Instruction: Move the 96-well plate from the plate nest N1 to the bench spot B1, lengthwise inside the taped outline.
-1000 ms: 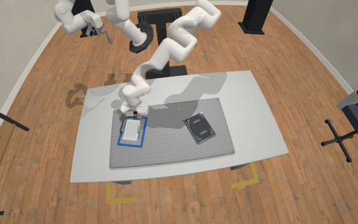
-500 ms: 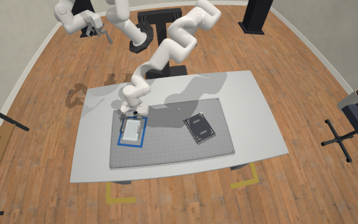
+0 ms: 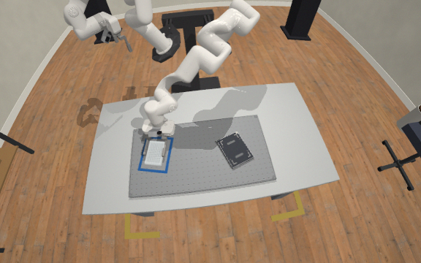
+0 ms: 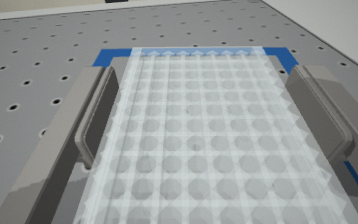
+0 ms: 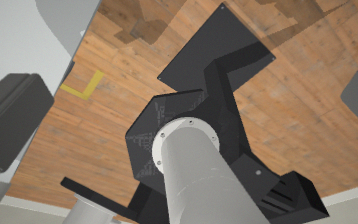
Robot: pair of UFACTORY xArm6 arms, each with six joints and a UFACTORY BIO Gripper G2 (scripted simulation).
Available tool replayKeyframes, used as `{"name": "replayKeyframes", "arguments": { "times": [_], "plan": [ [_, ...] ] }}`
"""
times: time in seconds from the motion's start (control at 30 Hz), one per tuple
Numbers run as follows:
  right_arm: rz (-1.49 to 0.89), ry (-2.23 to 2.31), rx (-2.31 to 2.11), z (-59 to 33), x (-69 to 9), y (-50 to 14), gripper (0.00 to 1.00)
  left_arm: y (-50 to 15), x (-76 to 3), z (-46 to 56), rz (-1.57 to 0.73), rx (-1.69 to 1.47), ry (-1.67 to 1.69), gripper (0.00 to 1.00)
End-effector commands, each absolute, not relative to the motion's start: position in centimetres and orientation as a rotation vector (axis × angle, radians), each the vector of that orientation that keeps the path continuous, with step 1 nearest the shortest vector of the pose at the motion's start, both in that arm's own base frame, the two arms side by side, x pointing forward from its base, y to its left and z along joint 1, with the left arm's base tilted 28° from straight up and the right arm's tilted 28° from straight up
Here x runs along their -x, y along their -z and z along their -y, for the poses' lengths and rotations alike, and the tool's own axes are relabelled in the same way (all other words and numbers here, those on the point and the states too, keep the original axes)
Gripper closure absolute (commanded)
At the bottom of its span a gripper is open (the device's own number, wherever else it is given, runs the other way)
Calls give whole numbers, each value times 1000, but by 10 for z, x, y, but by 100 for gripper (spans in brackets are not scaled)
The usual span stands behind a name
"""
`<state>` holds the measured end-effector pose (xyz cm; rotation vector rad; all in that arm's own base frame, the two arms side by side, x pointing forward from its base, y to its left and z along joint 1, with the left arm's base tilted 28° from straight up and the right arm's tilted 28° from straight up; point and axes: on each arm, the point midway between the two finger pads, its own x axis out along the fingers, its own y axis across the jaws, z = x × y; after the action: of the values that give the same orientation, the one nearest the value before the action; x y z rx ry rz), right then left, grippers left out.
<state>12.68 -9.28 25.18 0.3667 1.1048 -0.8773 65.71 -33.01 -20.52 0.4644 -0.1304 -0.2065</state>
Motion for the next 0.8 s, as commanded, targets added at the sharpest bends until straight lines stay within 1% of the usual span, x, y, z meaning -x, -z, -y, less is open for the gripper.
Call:
{"name": "replayKeyframes", "arguments": {
  "times": [0.0,0.77],
  "plan": [
    [-1102,877,-366,93,-127,-253,0,203,-658,332,135,-462,207,100],
    [-1102,877,-366,93,-127,-253,0,206,-659,330,135,-462,207,100]
  ]
}}
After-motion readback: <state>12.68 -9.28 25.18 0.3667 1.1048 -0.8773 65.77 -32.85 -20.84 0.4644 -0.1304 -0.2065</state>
